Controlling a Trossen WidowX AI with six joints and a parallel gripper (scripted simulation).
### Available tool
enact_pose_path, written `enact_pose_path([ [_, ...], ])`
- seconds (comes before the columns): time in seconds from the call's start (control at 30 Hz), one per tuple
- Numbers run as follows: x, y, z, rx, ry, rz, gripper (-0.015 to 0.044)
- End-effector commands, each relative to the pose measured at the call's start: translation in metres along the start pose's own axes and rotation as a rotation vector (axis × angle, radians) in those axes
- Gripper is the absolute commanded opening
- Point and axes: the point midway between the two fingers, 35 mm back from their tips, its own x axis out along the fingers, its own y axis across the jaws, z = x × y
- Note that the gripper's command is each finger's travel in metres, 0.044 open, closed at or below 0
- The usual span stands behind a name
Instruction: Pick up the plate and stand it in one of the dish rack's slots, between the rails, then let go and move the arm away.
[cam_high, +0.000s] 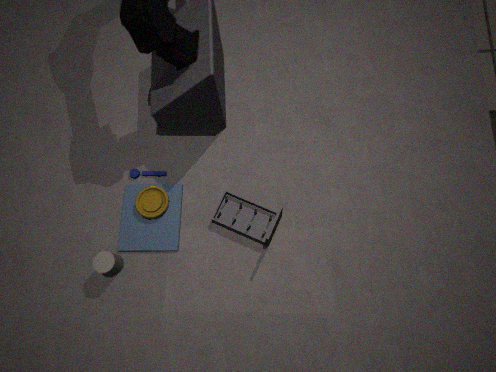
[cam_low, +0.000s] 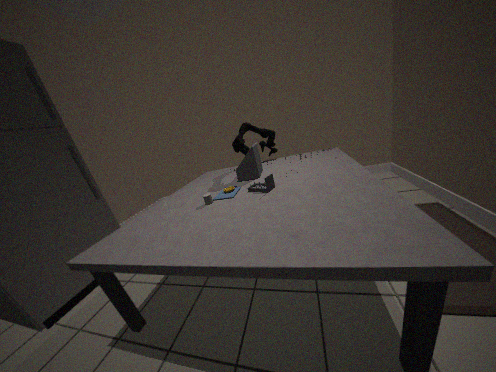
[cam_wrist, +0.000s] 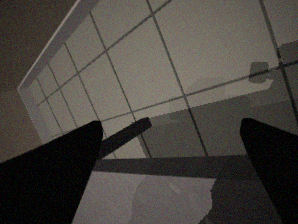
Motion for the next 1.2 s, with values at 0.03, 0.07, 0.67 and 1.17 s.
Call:
enact_pose_path([
  [0.03, -0.005, -0.001, 0.002, 0.000, -0.011, -0.002, 0.0400],
  [0.07, -0.010, -0.002, 0.004, 0.001, -0.024, -0.004, 0.0400],
  [0.67, -0.258, -0.069, 0.020, 0.096, -0.563, -0.164, 0.0400],
  [1.17, -0.456, -0.147, -0.080, 0.331, -0.986, -0.371, 0.0400],
])
